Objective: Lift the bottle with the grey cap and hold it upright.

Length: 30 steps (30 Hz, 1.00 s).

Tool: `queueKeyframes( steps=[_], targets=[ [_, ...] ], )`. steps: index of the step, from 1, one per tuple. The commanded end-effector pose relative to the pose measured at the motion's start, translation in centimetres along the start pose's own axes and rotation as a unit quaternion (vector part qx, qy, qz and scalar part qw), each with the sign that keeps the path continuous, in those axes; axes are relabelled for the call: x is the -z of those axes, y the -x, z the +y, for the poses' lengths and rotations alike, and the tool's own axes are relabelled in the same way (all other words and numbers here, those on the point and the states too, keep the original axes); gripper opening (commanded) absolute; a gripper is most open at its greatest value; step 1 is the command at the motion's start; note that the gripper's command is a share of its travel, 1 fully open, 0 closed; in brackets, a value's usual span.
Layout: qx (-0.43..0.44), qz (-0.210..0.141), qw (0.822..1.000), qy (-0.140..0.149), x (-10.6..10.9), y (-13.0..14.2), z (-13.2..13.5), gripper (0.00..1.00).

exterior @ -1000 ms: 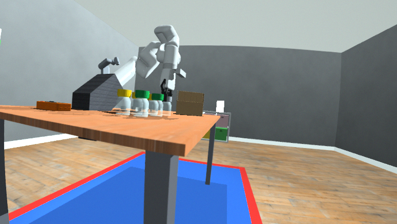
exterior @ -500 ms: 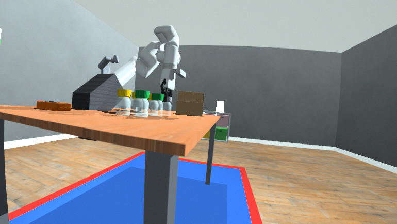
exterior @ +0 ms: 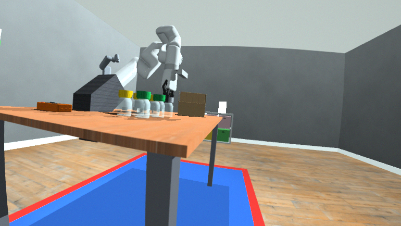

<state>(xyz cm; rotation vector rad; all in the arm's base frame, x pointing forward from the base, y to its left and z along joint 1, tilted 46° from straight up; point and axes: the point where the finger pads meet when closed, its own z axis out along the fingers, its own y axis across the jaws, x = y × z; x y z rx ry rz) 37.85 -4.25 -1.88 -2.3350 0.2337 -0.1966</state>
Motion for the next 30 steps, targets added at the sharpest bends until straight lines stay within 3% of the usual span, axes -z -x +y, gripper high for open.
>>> queueKeyframes(
  steps=[1,30],
  targets=[
    [0.000,0.002,1.000,0.001,0.1,-0.1,0.1,0.00],
    [0.000,0.002,1.000,0.001,2.5,-0.1,0.1,0.00]
  ],
)
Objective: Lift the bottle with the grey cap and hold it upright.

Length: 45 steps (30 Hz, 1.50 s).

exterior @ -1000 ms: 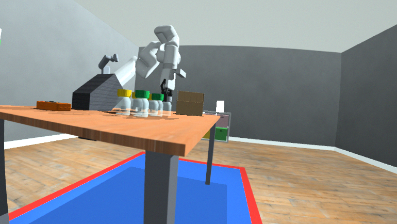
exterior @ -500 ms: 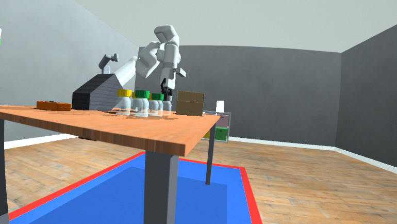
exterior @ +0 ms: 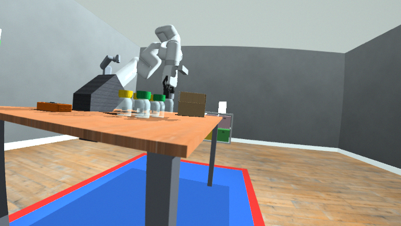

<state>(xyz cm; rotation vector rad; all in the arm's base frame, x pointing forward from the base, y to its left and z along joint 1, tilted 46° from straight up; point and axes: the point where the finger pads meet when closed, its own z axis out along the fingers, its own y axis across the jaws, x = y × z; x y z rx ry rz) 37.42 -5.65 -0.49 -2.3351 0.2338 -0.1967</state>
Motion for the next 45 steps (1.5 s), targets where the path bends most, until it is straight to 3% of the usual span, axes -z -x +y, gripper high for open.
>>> queueKeyframes(
  steps=[1,28,45],
  targets=[
    [0.000,0.002,1.000,0.001,0.6,-0.1,0.1,0.00],
    [0.000,0.002,1.000,0.001,3.7,-0.1,0.1,0.00],
    [0.000,0.002,1.000,0.001,4.0,-0.1,0.1,0.00]
  ],
)
